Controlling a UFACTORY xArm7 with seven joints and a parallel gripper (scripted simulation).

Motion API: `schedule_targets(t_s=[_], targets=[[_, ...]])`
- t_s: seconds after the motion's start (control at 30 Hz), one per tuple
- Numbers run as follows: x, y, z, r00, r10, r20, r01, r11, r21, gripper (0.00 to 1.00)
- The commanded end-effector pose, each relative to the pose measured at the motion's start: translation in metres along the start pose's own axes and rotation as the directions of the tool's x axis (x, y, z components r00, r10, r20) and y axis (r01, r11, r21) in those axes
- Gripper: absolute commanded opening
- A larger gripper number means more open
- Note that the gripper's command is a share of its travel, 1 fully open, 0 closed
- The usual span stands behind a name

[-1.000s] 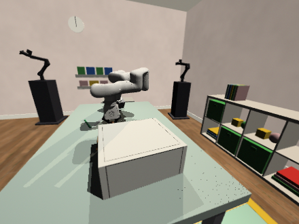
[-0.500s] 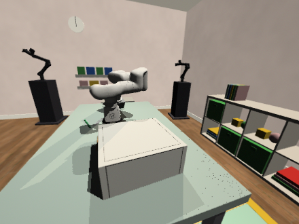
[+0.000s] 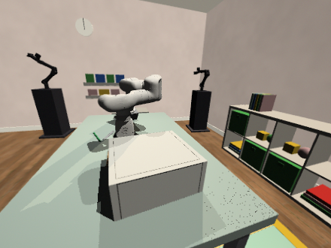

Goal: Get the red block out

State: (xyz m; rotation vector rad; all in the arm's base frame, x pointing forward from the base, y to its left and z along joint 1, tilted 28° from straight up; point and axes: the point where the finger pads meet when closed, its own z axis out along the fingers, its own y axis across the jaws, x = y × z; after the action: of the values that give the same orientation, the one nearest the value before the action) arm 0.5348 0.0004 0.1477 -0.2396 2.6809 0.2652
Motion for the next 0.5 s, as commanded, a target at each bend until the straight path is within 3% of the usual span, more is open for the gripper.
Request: schedule_targets(t_s=[0.0, 0.47], targets=[[-0.003, -0.001, -0.002, 1.0, 0.001, 0.002, -0.001, 1.0, 0.001, 0.0], [-0.025, -0.001, -0.002, 1.0, 0.001, 0.002, -0.001, 1.0, 0.001, 0.0]])
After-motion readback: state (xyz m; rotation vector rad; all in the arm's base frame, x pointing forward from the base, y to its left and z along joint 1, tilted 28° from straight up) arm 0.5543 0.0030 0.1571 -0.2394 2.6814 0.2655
